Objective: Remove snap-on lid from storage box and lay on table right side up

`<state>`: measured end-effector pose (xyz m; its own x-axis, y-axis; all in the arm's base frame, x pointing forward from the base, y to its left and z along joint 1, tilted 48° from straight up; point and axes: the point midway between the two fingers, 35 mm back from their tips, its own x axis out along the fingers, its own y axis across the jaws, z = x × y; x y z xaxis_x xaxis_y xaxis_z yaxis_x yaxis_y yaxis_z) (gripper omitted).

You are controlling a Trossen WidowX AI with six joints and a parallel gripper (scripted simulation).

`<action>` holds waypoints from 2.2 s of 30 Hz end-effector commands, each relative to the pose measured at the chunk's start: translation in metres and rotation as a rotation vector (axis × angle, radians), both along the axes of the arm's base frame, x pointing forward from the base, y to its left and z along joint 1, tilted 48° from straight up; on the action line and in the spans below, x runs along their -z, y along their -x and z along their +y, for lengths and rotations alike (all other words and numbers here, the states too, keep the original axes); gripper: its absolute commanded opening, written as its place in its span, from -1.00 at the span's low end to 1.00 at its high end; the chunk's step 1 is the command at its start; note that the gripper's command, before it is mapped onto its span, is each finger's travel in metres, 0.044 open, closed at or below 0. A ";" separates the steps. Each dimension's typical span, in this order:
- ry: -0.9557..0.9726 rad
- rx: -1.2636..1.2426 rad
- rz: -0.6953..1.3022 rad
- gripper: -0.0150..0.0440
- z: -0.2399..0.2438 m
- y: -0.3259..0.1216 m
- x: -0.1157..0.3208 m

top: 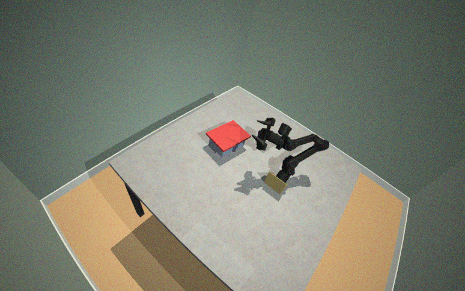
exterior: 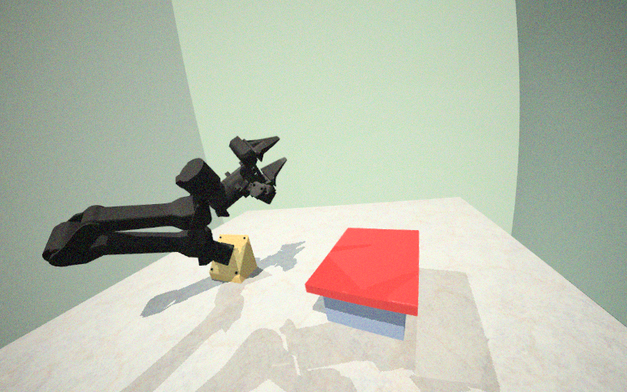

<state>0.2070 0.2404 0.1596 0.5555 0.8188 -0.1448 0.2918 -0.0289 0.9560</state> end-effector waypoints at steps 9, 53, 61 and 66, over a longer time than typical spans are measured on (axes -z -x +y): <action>0.495 0.555 0.184 0.31 -0.039 -0.060 0.070; 1.172 1.042 -0.079 0.31 -0.138 -0.086 0.101; 1.172 1.040 -0.072 0.31 -0.143 -0.097 0.106; 1.172 1.039 -0.070 0.31 -0.146 -0.104 0.109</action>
<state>0.3067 0.0966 0.0534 0.8168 -0.4593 -0.3492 0.5711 0.5571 0.6030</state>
